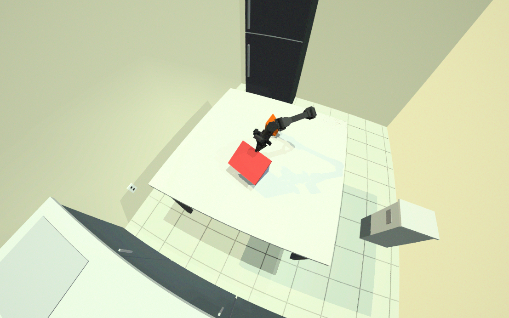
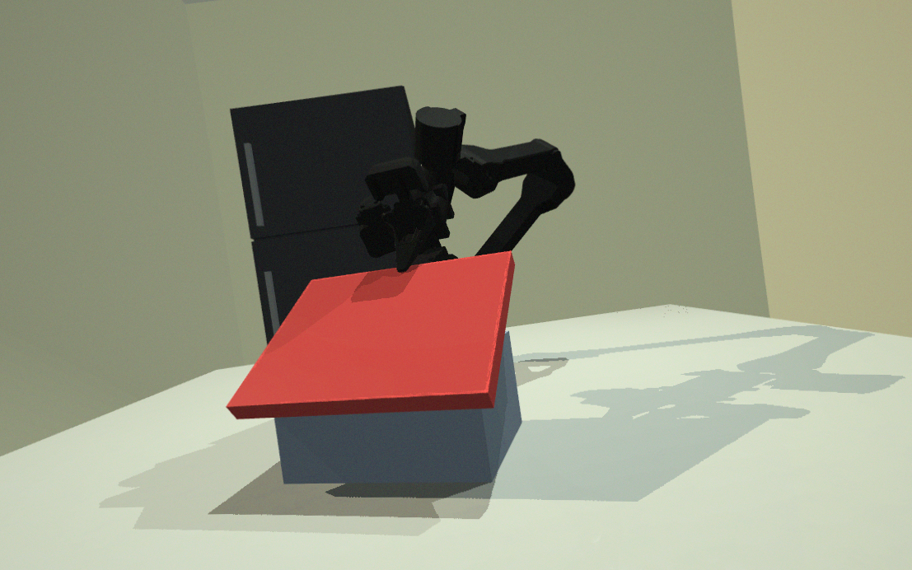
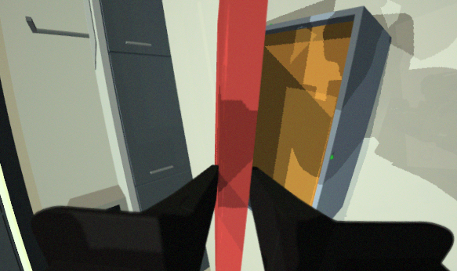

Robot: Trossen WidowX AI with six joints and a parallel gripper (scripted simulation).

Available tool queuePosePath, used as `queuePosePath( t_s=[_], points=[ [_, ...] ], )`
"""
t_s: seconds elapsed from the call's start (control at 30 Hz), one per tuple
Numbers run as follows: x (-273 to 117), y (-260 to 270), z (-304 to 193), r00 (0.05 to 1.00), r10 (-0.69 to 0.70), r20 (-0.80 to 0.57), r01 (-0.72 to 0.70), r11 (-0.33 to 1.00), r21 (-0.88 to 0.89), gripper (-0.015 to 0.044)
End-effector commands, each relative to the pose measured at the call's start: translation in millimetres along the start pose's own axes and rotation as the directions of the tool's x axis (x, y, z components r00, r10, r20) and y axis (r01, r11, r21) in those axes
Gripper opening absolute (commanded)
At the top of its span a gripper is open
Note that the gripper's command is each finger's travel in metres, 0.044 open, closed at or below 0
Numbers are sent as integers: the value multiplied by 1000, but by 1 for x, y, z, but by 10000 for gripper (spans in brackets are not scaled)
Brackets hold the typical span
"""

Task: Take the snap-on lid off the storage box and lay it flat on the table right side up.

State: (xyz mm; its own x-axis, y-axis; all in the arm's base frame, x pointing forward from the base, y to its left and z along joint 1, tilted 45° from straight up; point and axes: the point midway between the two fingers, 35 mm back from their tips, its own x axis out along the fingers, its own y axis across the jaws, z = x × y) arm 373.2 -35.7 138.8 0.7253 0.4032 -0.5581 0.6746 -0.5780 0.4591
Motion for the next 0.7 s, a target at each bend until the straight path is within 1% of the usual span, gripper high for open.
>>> queuePosePath(
  t_s=[0.0, 0.33, 0.67],
  points=[
    [-1, 9, 0, 1000, 5, 1, -5, 1000, -3, 0],
    [-1, 26, 0, 1000, 5, 1, -5, 1000, -4, 0],
    [-9, 36, 0, 1000, 5, 1, -5, 1000, -4, 0]
  ],
)
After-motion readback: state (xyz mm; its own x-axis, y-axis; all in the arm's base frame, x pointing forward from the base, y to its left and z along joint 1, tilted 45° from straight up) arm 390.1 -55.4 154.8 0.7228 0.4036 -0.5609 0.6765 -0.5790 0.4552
